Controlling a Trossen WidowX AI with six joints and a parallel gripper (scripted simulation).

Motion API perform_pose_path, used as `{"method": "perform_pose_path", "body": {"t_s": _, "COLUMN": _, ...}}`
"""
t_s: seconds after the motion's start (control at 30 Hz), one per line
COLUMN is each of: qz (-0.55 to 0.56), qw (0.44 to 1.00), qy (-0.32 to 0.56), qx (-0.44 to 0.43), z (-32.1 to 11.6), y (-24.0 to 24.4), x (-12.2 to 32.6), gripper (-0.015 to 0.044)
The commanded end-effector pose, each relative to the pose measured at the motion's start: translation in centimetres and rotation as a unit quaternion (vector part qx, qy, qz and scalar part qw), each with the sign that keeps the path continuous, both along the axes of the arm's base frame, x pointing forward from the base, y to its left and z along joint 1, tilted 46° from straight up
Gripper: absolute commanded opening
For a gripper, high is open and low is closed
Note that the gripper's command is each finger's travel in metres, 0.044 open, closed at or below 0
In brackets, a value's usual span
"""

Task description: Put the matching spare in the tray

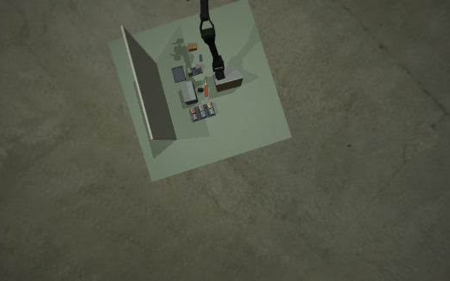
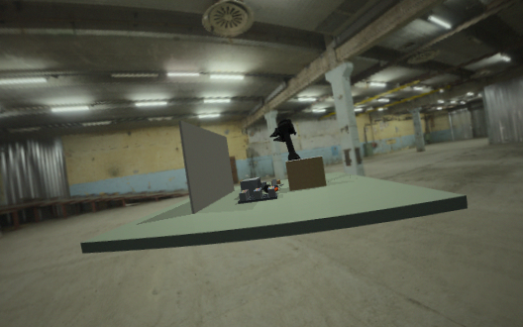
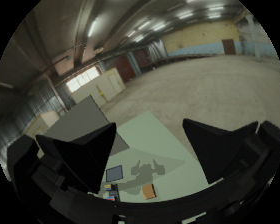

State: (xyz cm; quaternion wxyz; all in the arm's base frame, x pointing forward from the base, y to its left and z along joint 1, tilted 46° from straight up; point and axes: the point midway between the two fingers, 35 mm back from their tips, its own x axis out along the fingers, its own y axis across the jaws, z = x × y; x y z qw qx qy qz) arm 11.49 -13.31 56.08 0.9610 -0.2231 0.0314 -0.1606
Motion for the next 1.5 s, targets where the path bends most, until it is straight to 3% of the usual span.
{"method": "perform_pose_path", "body": {"t_s": 0.0, "qz": 0.000, "qw": 1.000, "qy": 0.000, "qx": 0.000, "z": 0.0, "y": 0.0, "x": 0.0, "gripper": 0.0426}}
{"method": "perform_pose_path", "body": {"t_s": 0.3, "qz": 0.008, "qw": 0.999, "qy": -0.025, "qx": 0.029, "z": 0.1, "y": -1.2, "x": 0.2, "gripper": 0.0440}}
{"method": "perform_pose_path", "body": {"t_s": 0.53, "qz": 0.031, "qw": 0.975, "qy": -0.108, "qx": 0.192, "z": -1.1, "y": -7.3, "x": 3.2, "gripper": 0.0440}}
{"method": "perform_pose_path", "body": {"t_s": 0.77, "qz": 0.023, "qw": 0.922, "qy": -0.113, "qx": 0.370, "z": -6.0, "y": -12.1, "x": 10.0, "gripper": 0.0440}}
{"method": "perform_pose_path", "body": {"t_s": 0.93, "qz": -0.004, "qw": 0.876, "qy": -0.064, "qx": 0.478, "z": -11.4, "y": -12.9, "x": 16.2, "gripper": 0.0440}}
{"method": "perform_pose_path", "body": {"t_s": 1.13, "qz": -0.053, "qw": 0.825, "qy": 0.035, "qx": 0.562, "z": -18.9, "y": -10.6, "x": 23.1, "gripper": 0.0440}}
{"method": "perform_pose_path", "body": {"t_s": 1.47, "qz": -0.158, "qw": 0.766, "qy": 0.252, "qx": 0.570, "z": -31.6, "y": -0.9, "x": 29.9, "gripper": 0.0440}}
